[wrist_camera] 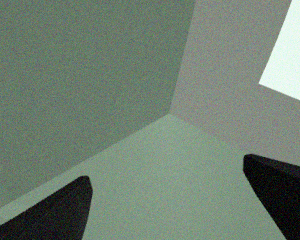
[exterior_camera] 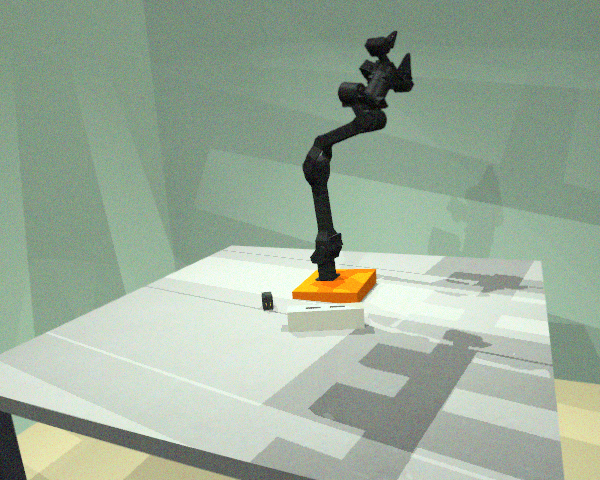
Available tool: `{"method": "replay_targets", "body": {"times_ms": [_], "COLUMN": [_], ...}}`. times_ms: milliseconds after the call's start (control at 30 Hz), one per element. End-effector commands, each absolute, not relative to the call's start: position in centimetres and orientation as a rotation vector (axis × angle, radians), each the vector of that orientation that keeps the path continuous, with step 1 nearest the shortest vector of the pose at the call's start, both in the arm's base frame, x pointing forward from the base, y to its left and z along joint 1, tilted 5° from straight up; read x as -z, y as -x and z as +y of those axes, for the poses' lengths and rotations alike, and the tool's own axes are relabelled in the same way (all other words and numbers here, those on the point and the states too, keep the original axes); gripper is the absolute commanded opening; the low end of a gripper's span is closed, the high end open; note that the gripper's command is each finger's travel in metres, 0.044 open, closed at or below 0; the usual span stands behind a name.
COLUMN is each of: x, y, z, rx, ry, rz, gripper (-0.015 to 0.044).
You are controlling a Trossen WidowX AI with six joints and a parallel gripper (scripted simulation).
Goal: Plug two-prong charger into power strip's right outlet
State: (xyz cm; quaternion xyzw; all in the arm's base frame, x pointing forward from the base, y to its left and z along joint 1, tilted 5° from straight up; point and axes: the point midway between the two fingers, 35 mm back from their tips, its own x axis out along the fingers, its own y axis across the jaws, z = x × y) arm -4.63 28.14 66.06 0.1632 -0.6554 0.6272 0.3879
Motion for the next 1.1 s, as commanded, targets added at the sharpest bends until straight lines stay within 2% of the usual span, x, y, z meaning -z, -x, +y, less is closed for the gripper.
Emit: {"method": "replay_targets", "body": {"times_ms": [0,33,600,1067], "x": [-66.0,-66.0,-62.6,-57.8], "y": [4.5,4.3,-5.7,-15.3], "z": [28.2,28.4,34.4,36.4], "rx": [-1.595,-1.592,-1.452,-1.299], "ry": [-0.412,-0.404,-0.120,0.097], "rz": [-1.664,-1.654,-1.308,-1.010], "gripper": [0.0426,0.0440,0.0440,0.0440]}}
